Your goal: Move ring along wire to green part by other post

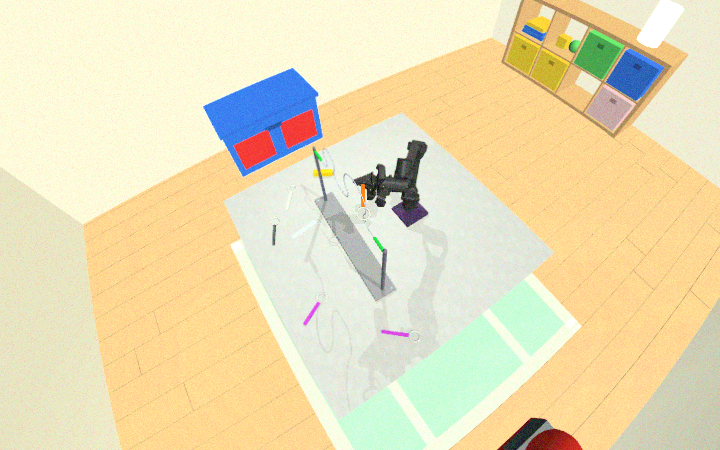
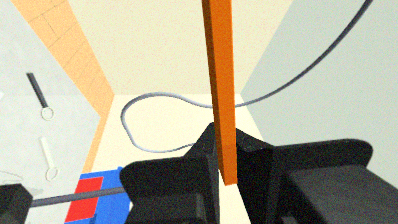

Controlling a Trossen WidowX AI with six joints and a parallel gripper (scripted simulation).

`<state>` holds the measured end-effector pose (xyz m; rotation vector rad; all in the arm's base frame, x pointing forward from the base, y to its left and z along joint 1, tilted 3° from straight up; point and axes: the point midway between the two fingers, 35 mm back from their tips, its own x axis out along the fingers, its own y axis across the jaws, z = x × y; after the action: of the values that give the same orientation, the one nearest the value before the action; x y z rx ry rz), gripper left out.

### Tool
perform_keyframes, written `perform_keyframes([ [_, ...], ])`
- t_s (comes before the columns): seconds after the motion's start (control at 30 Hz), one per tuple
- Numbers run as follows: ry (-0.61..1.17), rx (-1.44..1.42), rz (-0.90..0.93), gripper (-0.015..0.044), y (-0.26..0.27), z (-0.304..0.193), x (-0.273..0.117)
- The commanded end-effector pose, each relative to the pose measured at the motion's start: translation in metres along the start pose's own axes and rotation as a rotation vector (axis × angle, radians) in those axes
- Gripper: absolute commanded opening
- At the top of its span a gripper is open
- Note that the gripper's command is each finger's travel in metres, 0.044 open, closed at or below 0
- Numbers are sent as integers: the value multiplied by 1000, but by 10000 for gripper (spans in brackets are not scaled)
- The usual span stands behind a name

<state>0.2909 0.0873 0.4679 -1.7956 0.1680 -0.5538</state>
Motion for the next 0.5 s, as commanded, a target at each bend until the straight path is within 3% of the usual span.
perform_keyframes([
  [0.0, 23, 35, 31, -150, 12, 4, -5],
  [0.47, 51, 233, 142, -150, 47, 9, -13],
])
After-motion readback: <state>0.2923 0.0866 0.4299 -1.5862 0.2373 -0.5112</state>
